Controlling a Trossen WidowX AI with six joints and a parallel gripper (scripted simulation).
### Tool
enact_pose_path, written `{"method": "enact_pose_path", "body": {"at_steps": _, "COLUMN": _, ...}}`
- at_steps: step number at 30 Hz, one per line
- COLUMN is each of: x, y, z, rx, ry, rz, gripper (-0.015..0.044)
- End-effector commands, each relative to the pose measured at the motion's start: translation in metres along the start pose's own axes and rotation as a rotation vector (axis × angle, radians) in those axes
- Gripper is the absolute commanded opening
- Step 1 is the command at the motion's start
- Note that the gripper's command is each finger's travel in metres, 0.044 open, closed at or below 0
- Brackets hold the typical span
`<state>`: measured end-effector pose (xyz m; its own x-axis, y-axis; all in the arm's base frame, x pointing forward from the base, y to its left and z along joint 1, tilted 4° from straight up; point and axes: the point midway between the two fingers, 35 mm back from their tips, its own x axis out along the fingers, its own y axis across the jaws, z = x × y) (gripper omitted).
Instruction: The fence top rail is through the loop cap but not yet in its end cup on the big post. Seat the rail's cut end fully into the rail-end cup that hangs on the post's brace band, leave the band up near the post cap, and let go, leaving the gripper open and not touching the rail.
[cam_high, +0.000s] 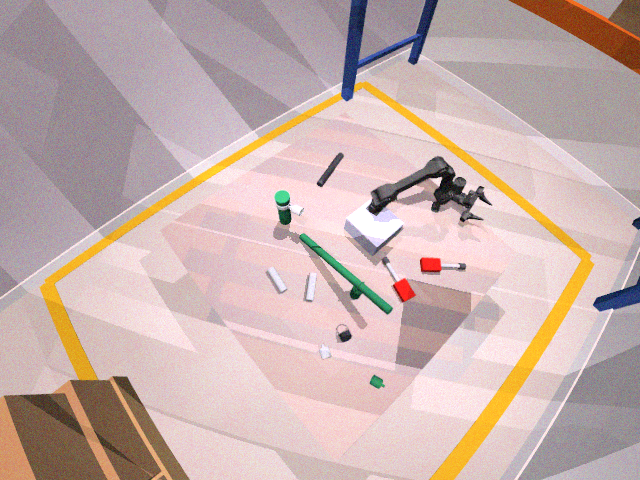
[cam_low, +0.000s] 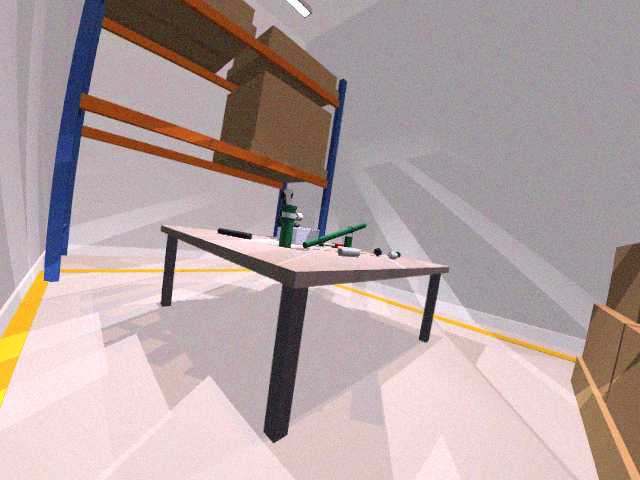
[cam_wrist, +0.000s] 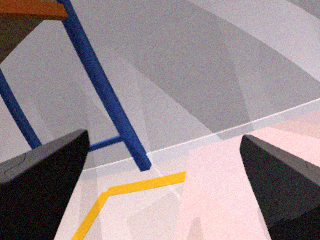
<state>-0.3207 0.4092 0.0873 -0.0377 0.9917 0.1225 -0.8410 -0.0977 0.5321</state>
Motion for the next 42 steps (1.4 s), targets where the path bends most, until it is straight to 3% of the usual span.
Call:
{"method": "enact_pose_path", "body": {"at_steps": 1, "x": 0.002, "y": -0.001, "z": 0.001, "rx": -0.007, "ry": -0.001, "rz": -0.003, "gripper": 0.0426}}
{"method": "enact_pose_path", "body": {"at_steps": 13, "x": 0.095, "y": -0.131, "z": 0.095, "rx": -0.260, "ry": -0.004, "rz": -0.277, "gripper": 0.0440}}
{"method": "enact_pose_path", "body": {"at_steps": 22, "x": 0.118, "y": -0.247, "z": 0.177, "rx": -0.387, "ry": 0.055, "rz": -0.508, "gripper": 0.0440}}
{"method": "enact_pose_path", "body": {"at_steps": 32, "x": 0.085, "y": -0.375, "z": 0.266, "rx": -0.429, "ry": 0.158, "rz": -0.780, "gripper": 0.0440}}
{"method": "enact_pose_path", "body": {"at_steps": 42, "x": 0.000, "y": -0.479, "z": 0.353, "rx": -0.388, "ry": 0.246, "rz": -1.052, "gripper": 0.0440}}
